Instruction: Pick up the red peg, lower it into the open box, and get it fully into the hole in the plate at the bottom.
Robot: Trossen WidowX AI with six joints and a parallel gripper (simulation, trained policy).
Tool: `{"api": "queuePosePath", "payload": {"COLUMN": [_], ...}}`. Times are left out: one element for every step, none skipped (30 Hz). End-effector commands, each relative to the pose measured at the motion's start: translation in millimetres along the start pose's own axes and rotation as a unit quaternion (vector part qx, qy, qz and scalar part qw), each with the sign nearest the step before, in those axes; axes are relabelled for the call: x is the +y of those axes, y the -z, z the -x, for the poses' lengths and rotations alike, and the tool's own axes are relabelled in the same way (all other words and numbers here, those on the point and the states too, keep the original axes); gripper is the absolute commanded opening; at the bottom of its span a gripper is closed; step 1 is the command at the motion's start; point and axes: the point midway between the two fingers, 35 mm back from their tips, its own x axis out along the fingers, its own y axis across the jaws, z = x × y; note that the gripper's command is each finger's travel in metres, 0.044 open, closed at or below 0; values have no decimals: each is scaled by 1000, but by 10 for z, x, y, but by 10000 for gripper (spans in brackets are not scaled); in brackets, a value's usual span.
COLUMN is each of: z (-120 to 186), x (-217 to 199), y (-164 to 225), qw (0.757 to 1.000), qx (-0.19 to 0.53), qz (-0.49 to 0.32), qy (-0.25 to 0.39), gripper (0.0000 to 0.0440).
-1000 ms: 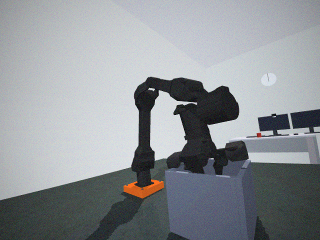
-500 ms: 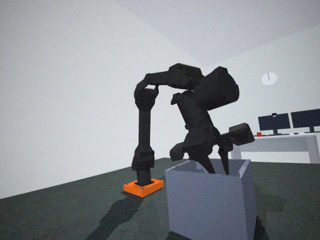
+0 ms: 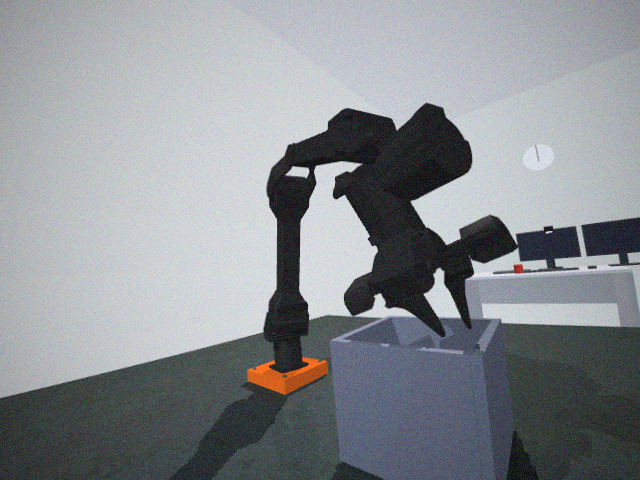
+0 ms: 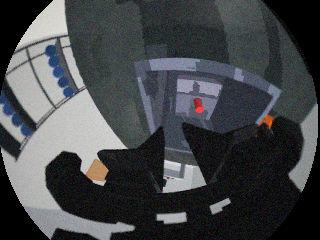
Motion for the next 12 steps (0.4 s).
{"api": "queuePosePath", "payload": {"z": [2, 1, 1, -1, -2, -3, -4, -5, -6, -7, -8, -9], "x": [50, 61, 72, 82, 91, 101, 110, 119, 128, 137, 146, 154], "y": [-31, -39, -46, -54, -62, -70, -78, -86, -94, -102, -111, -120], "qw": [1000, 1000, 1000, 1000, 999, 999, 999, 999, 999, 999, 999, 998], "qx": [14, 17, 19, 22, 24, 26, 28, 31, 32, 34, 36, 38], "qz": [6, 8, 9, 10, 12, 14, 15, 17, 19, 20, 22, 24], "qy": [-10, -13, -15, -17, -19, -21, -23, -25, -27, -29, -31, -33], "gripper": [132, 132, 132, 132, 132, 131, 131, 131, 131, 131, 131, 131]}}
